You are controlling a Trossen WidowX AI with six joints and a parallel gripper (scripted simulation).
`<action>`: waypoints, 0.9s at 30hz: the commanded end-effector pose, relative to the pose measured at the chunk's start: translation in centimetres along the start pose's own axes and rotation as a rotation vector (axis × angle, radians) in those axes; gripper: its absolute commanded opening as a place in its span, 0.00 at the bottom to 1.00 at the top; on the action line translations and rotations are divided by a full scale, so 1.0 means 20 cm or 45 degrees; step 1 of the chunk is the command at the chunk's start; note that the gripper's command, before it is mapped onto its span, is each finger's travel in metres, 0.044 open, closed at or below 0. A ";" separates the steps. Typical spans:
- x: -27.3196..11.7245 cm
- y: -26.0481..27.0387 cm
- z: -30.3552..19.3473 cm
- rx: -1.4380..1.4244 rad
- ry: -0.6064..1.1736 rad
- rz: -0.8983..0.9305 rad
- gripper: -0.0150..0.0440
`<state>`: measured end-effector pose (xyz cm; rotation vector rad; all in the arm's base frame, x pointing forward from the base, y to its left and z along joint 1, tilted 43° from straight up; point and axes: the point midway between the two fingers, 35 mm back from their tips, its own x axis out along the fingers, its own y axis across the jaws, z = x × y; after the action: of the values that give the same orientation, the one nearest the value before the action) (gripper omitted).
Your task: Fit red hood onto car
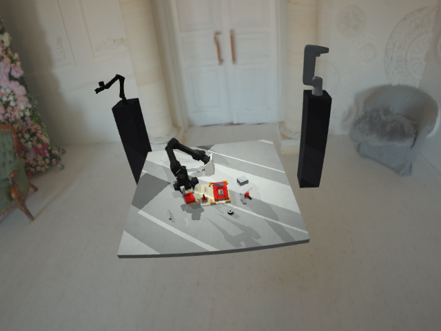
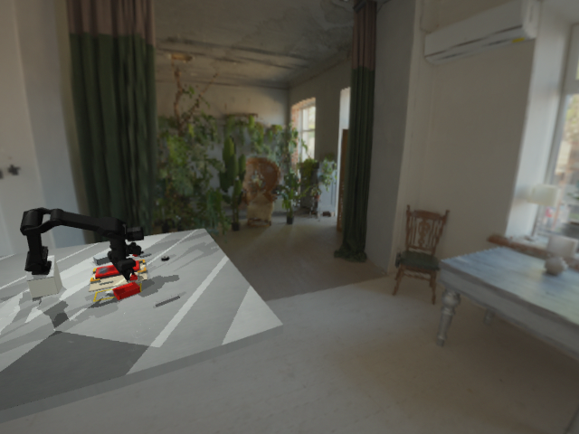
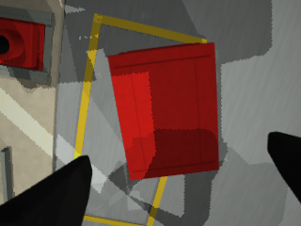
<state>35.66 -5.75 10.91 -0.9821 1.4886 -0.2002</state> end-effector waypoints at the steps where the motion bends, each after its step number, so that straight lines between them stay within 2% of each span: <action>1: 0.02 0.00 -0.01 -0.002 0.009 -0.001 1.00; 27: 0.12 0.00 0.00 -0.002 0.009 -0.001 1.00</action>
<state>36.07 -7.11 9.44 -0.9796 1.4855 -0.2087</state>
